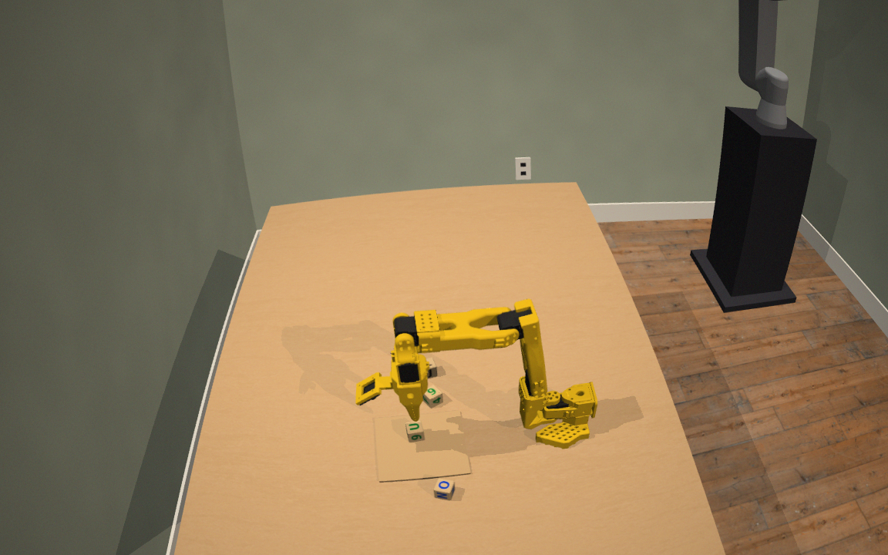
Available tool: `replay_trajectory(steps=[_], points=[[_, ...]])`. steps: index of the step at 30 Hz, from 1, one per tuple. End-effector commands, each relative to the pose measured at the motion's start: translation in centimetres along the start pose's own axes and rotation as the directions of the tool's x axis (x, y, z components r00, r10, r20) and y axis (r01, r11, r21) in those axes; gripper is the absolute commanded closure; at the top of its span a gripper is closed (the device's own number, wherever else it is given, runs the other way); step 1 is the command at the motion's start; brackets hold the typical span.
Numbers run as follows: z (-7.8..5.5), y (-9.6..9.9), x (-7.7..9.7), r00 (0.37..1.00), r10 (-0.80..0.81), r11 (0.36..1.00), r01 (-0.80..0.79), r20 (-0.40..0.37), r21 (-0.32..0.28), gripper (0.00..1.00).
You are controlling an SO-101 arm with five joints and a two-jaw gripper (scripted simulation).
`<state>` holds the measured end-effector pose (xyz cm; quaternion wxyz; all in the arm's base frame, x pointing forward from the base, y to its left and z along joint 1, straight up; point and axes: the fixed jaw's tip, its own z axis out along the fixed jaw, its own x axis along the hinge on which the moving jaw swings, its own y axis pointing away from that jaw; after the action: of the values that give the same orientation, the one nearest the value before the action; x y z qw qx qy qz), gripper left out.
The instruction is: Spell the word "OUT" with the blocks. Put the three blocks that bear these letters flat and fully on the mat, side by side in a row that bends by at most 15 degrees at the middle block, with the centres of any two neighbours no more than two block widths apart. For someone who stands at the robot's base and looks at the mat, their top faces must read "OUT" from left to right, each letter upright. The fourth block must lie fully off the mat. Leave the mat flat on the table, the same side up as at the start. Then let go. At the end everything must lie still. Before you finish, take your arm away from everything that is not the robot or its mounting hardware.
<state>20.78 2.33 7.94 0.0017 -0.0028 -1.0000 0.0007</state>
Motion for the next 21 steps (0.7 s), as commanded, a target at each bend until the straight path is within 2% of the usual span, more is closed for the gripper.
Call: replay_trajectory(steps=[1,6,12,14,21], points=[[-1.3,-0.2,-0.6,0.997,0.011,1.000,-0.011,0.079,-0.007,0.68],[-1.3,-1.5,-0.5,0.995,0.071,0.997,-0.071,0.073,-0.007,0.68],[-1.2,-4.4,-0.1,0.976,0.210,0.978,-0.210,0.060,-0.007,0.68],[-1.2,-4.4,-0.1,0.976,0.210,0.978,-0.210,0.060,-0.007,0.68],[-1.0,-7.5,0.9,0.931,0.361,0.932,-0.362,0.045,-0.006,0.68]])
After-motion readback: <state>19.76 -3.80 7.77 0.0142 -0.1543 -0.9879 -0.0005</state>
